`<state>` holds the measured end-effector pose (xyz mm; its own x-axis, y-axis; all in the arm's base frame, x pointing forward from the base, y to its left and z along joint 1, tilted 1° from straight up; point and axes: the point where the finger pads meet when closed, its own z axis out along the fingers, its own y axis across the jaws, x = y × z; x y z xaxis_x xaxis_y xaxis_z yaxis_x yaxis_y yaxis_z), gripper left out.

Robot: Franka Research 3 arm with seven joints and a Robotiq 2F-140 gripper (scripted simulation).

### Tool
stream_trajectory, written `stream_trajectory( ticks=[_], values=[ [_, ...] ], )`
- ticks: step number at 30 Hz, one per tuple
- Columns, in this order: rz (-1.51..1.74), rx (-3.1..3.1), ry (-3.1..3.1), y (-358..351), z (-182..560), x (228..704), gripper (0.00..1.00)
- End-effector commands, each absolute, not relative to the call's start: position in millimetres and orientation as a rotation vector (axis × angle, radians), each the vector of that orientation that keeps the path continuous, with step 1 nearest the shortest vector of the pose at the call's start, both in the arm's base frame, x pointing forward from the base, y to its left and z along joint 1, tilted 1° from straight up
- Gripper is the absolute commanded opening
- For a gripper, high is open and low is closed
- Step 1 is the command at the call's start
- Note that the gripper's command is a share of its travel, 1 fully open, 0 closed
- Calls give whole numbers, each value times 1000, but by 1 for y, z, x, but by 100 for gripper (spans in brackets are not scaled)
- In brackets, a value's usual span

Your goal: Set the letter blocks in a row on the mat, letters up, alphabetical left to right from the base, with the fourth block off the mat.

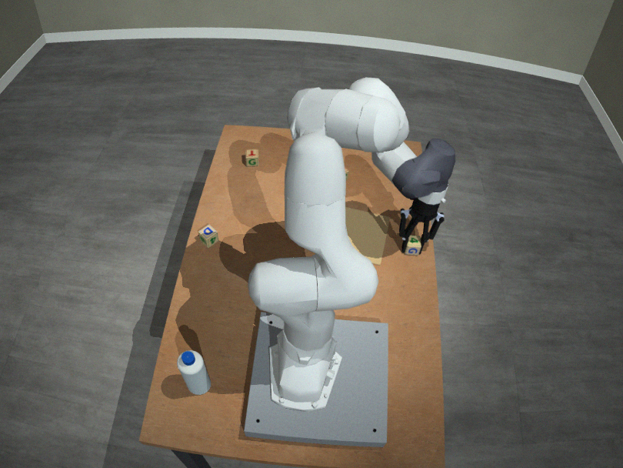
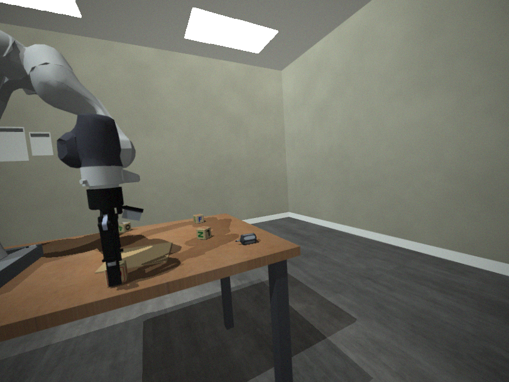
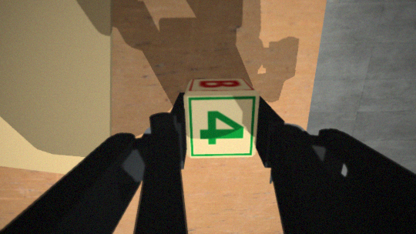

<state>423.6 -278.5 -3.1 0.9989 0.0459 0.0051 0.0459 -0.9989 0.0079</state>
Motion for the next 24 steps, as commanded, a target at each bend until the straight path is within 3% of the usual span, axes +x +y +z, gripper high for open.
stream_trajectory(
  ticks=[1,24],
  values=[
    [14,3132,70,-280,-3,424,33],
    [13,3132,70,-280,-7,424,33]
  ],
)
